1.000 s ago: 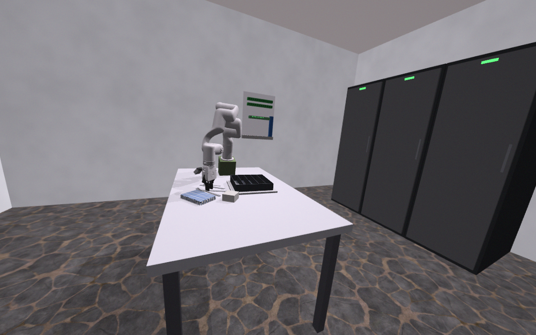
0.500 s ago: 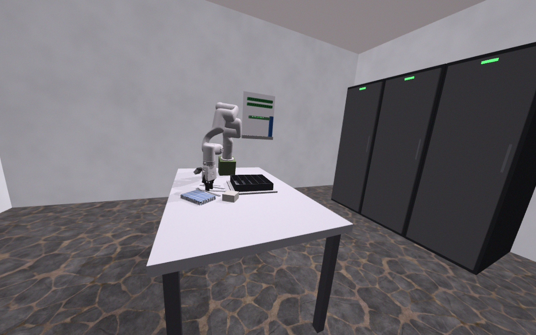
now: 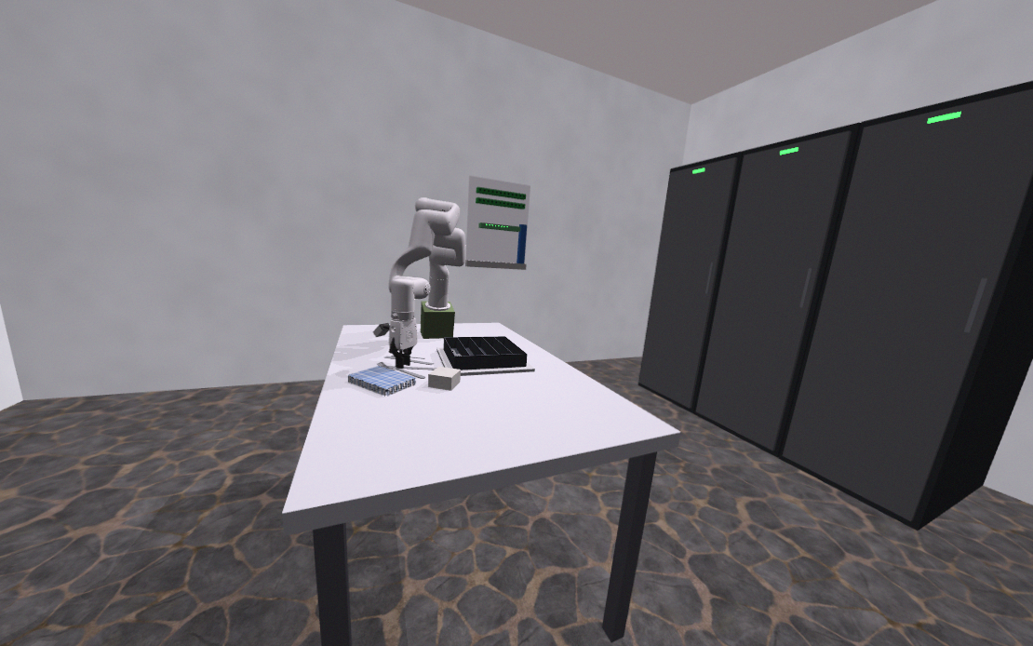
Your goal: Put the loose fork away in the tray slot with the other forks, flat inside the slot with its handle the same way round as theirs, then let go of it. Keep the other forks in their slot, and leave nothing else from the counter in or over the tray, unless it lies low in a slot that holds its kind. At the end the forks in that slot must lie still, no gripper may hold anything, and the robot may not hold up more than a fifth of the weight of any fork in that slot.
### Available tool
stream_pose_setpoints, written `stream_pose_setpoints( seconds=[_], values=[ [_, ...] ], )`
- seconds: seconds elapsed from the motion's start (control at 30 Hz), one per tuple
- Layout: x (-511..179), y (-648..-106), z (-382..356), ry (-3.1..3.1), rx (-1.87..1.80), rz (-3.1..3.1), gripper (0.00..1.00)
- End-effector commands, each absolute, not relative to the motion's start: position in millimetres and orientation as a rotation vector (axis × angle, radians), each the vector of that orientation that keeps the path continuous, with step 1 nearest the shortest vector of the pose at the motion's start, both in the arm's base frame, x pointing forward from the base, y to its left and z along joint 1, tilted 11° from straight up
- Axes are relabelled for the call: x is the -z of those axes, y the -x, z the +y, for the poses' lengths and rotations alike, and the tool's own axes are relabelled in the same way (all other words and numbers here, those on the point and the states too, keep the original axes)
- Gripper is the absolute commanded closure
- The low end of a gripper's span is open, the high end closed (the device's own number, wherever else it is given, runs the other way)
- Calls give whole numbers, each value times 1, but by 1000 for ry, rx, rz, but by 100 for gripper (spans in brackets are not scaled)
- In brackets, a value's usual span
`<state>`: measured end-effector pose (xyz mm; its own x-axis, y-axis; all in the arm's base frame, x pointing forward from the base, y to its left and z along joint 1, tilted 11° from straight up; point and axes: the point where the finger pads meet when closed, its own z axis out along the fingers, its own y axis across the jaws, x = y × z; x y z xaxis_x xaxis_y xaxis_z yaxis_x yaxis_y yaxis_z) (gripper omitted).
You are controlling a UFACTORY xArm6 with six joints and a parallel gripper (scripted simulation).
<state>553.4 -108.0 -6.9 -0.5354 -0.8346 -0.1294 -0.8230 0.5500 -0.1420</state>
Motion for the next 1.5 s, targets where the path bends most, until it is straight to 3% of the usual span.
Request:
stream_pose_setpoints(
  seconds=[0.0, 1.47],
  values=[
    [8, -555, -108, 1405, 99, 2599, 70],
    [32, -560, -108, 1405, 99, 2599, 70]
  ],
)
